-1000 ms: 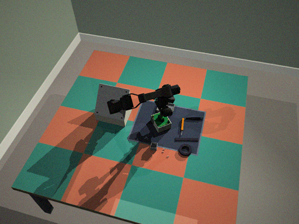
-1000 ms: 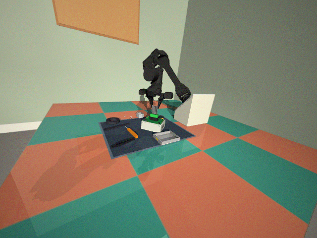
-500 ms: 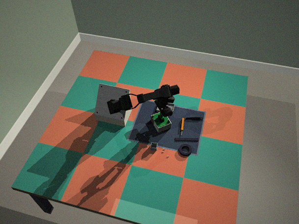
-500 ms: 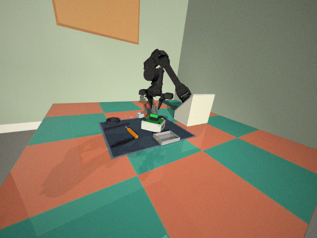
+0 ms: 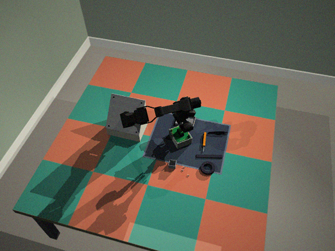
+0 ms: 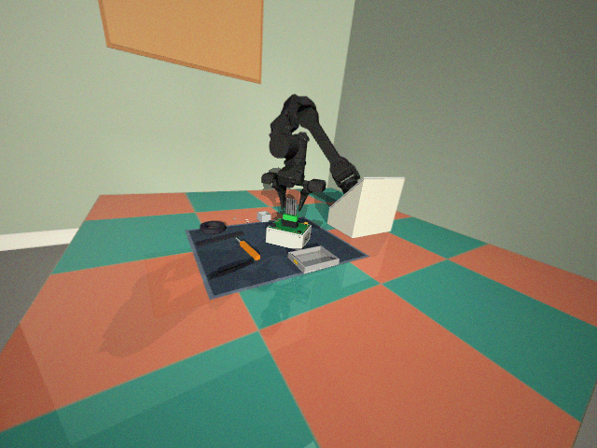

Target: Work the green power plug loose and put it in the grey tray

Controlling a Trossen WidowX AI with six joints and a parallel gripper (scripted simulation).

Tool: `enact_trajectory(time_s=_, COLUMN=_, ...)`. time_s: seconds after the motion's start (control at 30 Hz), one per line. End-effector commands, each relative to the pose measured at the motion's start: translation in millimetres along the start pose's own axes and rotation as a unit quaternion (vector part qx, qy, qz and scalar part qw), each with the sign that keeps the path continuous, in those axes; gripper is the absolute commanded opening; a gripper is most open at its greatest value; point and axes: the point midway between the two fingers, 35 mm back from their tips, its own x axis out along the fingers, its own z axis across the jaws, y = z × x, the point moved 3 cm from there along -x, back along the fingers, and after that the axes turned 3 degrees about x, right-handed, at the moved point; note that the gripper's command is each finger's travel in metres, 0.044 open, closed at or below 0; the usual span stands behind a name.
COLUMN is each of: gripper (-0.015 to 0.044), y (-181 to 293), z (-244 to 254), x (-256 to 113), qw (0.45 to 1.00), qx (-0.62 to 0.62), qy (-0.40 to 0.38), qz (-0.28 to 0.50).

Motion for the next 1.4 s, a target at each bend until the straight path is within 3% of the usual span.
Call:
enact_trajectory(time_s=0.0, gripper=0.0249, y=0, z=0, x=4, qw=1.000, qx=-0.003, qy=0.002, qz=0.001)
enact_trajectory(time_s=0.07, gripper=0.0249, y=0, z=0, x=4, qw=1.000, qx=-0.003, qy=0.002, qz=0.001)
enact_trajectory(time_s=0.4, gripper=0.0000, y=0, z=0, x=4, qw=1.000, qx=-0.003, qy=0.002, qz=0.001)
enact_trajectory(time_s=0.87, gripper=0.0000, y=0, z=0, x=-5, qw=1.000, qx=-0.003, qy=0.003, qz=0.001)
enact_trajectory(time_s=1.13, gripper=0.0000, y=1, z=11, x=-12, qw=0.999, qx=-0.003, qy=0.046, qz=-0.002)
enact_trajectory(time_s=1.37, gripper=0.0000, y=0, z=-8, x=-13, qw=1.000, qx=-0.003, qy=-0.031, qz=0.003)
